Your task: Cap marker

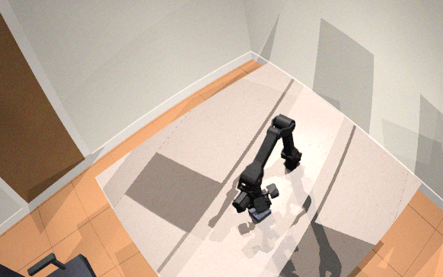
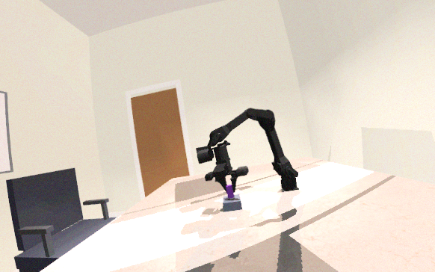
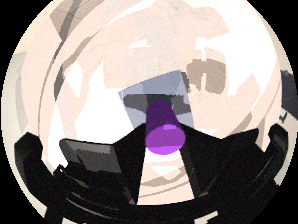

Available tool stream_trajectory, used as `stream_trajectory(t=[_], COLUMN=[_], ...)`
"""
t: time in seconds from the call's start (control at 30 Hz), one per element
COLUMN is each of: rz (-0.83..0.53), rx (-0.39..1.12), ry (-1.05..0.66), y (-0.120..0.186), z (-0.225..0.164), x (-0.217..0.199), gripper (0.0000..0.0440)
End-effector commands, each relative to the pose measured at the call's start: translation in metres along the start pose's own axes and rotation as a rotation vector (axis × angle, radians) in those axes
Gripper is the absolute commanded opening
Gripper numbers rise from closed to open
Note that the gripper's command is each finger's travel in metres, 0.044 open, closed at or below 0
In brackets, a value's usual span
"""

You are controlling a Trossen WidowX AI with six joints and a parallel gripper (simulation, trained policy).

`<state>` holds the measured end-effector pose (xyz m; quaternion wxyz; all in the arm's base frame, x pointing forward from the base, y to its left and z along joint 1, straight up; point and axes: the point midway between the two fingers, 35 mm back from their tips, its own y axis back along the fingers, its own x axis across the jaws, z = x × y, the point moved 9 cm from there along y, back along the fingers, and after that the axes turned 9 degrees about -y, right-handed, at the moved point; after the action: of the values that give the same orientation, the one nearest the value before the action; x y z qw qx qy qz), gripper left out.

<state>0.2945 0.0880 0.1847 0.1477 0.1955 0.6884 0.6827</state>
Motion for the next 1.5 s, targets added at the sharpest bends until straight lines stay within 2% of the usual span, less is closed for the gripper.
stream_trajectory(t=[0.0,0.8,0.93,1.23,1.47], rz=[0.006,-0.006,0.013,-0.003,-0.050], rx=[0.053,0.055,0.051,0.025,-0.027], ry=[0.001,0.030,0.042,0.075,0.090], y=[-0.017,-0.016,-0.014,-0.008,0.006], z=[-0.003,-0.004,-0.007,-0.011,-0.010], x=[-0.005,-0.005,0.000,0.009,0.011], gripper=[0.0097,0.0151,0.0209,0.0440,0.0440])
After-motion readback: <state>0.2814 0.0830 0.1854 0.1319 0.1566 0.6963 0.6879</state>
